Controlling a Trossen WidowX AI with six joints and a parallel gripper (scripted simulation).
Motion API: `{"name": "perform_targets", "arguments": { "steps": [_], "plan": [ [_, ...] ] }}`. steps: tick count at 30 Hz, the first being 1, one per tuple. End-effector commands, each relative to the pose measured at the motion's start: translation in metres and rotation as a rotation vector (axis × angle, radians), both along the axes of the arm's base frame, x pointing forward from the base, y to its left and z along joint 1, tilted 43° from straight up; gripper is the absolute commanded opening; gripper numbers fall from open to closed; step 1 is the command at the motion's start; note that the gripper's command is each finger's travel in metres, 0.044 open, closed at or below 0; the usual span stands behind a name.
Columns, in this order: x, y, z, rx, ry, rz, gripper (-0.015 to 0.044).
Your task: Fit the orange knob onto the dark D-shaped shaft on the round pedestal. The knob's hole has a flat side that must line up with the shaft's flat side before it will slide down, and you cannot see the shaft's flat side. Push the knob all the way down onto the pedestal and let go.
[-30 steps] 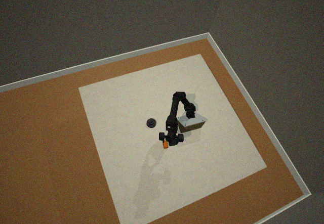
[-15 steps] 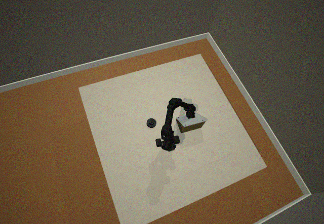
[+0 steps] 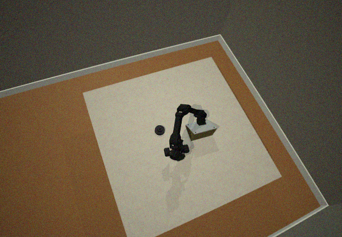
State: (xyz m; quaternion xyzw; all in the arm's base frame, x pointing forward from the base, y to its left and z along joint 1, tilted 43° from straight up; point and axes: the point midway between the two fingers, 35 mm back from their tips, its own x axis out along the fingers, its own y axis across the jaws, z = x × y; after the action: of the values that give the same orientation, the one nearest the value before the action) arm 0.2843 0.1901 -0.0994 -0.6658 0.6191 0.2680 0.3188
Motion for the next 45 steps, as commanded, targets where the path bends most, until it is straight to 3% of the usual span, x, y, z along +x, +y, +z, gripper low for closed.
{"name": "perform_targets", "arguments": {
  "steps": [1, 21, 29, 38, 45],
  "plan": [
    [0.000, -0.008, -0.008, -0.011, 0.009, -0.002, 0.0440],
    [0.002, -0.028, -0.029, -0.012, 0.008, -0.002, 0.0440],
    [0.002, -0.028, -0.029, -0.012, 0.008, -0.002, 0.0240],
    [0.002, -0.028, -0.029, -0.012, 0.008, -0.002, 0.0240],
    [0.002, -0.028, -0.029, -0.012, 0.008, -0.002, 0.0193]
  ]
}}
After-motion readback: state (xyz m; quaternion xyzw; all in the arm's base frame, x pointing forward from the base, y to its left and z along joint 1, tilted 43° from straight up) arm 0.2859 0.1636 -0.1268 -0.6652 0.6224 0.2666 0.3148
